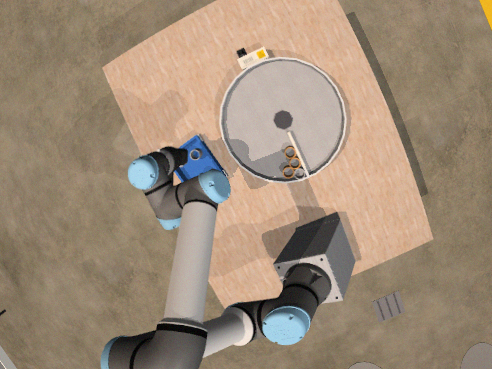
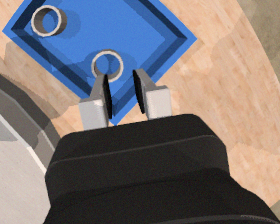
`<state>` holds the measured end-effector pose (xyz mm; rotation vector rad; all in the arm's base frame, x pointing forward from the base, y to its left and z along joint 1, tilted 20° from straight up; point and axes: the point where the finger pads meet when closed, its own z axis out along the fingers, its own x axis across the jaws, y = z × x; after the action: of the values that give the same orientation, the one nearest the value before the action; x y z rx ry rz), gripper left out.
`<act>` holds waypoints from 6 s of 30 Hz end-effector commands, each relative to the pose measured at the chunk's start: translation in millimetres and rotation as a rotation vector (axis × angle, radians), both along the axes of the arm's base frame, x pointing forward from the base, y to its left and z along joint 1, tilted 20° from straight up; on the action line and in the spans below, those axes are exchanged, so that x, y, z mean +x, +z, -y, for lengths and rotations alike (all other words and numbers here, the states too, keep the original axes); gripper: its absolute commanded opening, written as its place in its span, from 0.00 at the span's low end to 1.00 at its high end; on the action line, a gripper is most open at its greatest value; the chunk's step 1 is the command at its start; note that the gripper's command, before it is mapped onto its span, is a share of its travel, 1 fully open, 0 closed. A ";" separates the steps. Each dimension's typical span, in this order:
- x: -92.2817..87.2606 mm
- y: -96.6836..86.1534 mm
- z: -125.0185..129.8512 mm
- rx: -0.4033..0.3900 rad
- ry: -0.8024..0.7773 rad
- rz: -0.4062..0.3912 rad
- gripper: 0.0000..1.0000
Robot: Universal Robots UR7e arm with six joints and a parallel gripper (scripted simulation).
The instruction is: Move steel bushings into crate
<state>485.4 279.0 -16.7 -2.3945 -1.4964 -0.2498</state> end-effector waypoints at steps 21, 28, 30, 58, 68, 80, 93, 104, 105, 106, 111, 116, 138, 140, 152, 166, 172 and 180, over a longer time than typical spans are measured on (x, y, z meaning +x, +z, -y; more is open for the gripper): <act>0.5 0.6 0.1 0.000 0.000 0.002 0.47; 0.5 0.6 0.1 0.000 0.000 0.002 0.47; 0.5 0.6 0.1 0.000 0.000 0.002 0.47; 0.5 0.6 0.1 0.000 0.000 0.002 1.00; 0.5 0.6 0.1 0.000 0.000 0.002 1.00; 0.5 0.6 0.1 0.000 0.000 0.002 1.00; -15.3 9.4 9.1 0.003 0.164 0.062 1.00; -15.3 9.4 9.1 0.003 0.164 0.062 1.00; -18.0 10.9 10.6 0.003 0.191 0.072 1.00; -21.2 12.6 12.4 0.003 0.224 0.084 1.00; -30.8 17.9 17.7 0.004 0.322 0.120 1.00; -30.8 17.9 17.7 0.004 0.322 0.120 1.00; -46.2 26.5 26.3 0.006 0.481 0.178 1.00; -45.7 26.2 26.0 0.006 0.476 0.177 1.00; -45.7 26.2 26.0 0.006 0.476 0.177 1.00; -45.7 26.2 26.0 0.006 0.476 0.177 1.00; -45.7 26.2 26.0 0.006 0.476 0.177 1.00; -45.7 26.2 26.0 0.006 0.476 0.177 1.00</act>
<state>439.3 253.1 9.0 -1.9725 -2.0816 -0.3557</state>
